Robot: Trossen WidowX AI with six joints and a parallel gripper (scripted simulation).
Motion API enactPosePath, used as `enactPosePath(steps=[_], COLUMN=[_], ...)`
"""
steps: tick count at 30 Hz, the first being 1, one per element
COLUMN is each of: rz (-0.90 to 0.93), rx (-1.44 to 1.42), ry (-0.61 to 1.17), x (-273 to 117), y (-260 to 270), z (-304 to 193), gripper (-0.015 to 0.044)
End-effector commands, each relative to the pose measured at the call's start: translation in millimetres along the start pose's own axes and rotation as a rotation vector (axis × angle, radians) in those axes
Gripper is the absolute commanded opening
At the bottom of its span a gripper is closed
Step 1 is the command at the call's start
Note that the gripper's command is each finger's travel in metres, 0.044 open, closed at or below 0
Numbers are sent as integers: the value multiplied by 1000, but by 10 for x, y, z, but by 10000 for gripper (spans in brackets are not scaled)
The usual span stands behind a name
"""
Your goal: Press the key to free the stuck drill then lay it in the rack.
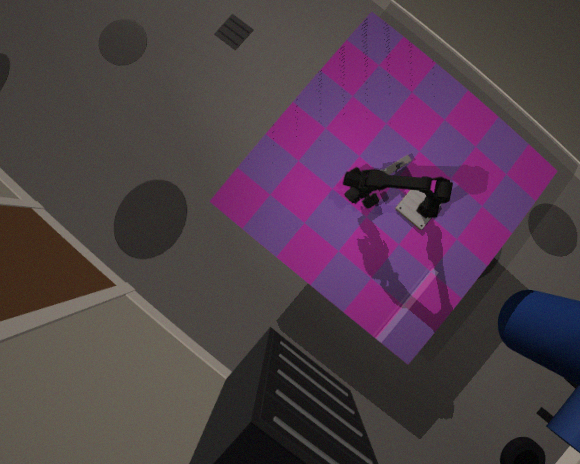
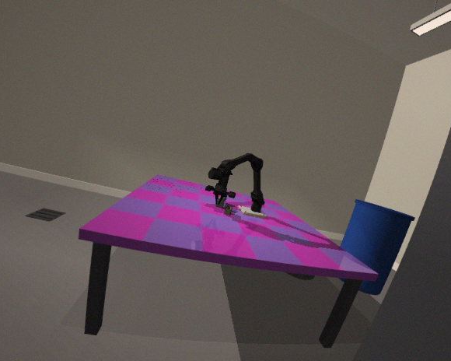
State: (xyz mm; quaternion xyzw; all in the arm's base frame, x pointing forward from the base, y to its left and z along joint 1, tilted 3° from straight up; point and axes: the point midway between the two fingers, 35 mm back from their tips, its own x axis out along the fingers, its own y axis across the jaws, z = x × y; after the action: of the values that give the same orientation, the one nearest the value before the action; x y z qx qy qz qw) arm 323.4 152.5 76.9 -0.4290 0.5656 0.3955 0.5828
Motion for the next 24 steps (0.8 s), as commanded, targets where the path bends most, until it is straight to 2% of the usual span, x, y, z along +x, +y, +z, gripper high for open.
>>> enactPosePath(steps=[1, 24], rz=[-2, -2], rx=[5, 5], ry=[-1, -1], x=[-33, -162], y=[-3, -5], z=[1, -4], gripper=[0, 0])
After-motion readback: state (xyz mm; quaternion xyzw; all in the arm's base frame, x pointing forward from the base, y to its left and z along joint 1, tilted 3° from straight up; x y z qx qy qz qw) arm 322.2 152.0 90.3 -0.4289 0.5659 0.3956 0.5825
